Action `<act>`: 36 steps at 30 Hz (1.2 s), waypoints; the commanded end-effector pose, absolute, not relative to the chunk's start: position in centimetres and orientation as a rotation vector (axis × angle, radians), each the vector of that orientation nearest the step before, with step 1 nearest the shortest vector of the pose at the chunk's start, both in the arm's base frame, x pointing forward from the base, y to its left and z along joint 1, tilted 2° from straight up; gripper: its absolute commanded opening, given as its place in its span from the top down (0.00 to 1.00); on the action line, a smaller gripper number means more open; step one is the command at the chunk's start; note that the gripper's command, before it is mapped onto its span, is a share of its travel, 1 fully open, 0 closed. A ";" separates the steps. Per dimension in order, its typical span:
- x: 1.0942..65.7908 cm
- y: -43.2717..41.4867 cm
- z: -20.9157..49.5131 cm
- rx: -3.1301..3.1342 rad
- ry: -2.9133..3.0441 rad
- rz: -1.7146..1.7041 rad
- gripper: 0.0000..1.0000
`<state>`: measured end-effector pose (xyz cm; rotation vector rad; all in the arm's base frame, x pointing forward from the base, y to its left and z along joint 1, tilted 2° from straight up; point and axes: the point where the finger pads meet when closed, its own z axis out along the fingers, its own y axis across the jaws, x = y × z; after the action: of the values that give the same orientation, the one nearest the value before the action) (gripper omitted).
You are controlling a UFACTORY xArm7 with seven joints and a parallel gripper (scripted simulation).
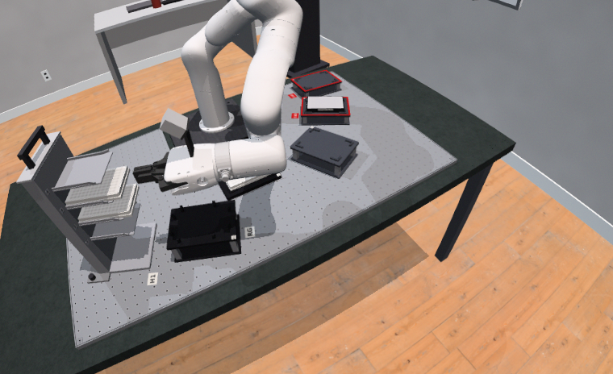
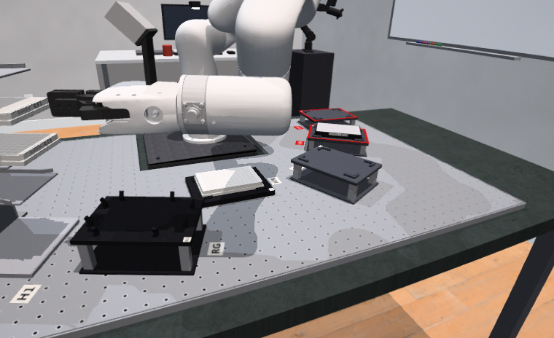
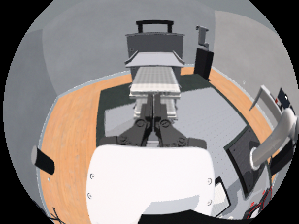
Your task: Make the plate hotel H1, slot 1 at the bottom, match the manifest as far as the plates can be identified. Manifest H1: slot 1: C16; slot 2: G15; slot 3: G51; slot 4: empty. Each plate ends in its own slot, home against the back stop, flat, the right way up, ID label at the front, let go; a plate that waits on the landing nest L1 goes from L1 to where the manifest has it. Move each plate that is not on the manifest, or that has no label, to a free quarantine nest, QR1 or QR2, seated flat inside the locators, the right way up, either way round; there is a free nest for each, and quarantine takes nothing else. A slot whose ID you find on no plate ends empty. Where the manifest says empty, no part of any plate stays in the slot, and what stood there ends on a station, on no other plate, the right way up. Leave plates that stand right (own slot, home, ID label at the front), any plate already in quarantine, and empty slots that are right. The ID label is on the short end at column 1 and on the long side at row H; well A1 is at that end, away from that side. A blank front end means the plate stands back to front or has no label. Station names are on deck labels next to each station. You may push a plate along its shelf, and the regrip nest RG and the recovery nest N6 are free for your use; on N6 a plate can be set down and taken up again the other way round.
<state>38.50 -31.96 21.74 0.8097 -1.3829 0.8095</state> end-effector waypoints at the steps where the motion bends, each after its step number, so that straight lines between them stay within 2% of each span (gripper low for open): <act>1: 38.9 -31.3 21.9 0.808 -1.385 0.812 1.00; 36: 41.5 -26.9 21.7 0.808 -1.386 0.812 1.00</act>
<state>41.19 -27.35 21.59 0.8103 -1.3828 0.8099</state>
